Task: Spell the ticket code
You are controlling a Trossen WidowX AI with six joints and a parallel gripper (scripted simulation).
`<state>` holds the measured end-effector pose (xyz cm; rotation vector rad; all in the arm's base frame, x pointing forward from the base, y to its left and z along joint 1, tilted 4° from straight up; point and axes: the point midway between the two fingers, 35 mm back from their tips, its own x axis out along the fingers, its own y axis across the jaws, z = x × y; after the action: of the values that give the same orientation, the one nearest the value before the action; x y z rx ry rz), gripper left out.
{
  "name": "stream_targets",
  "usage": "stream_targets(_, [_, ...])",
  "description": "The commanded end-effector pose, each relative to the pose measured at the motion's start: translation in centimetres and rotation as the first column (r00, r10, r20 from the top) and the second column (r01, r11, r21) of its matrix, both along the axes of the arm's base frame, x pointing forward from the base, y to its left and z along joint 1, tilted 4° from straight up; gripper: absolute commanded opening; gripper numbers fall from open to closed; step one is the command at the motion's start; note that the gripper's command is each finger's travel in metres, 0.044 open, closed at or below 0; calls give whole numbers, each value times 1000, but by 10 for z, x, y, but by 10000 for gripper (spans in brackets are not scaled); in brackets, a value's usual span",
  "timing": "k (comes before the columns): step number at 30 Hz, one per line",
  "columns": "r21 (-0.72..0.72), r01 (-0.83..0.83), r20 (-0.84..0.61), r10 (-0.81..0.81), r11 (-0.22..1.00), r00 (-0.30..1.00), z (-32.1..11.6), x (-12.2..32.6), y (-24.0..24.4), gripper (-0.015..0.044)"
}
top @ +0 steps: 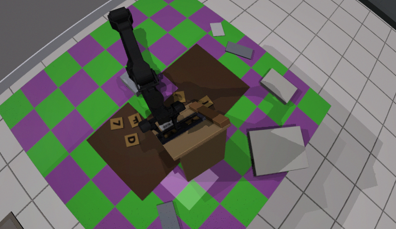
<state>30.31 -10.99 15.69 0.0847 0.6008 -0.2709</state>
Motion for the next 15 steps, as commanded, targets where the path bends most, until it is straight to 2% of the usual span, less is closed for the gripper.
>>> stream_targets(1, [1, 4, 1, -4, 1000, 1000, 0, 1, 2, 0])
stream_targets(15, [1, 4, 1, -4, 1000, 1000, 0, 3, 8, 0])
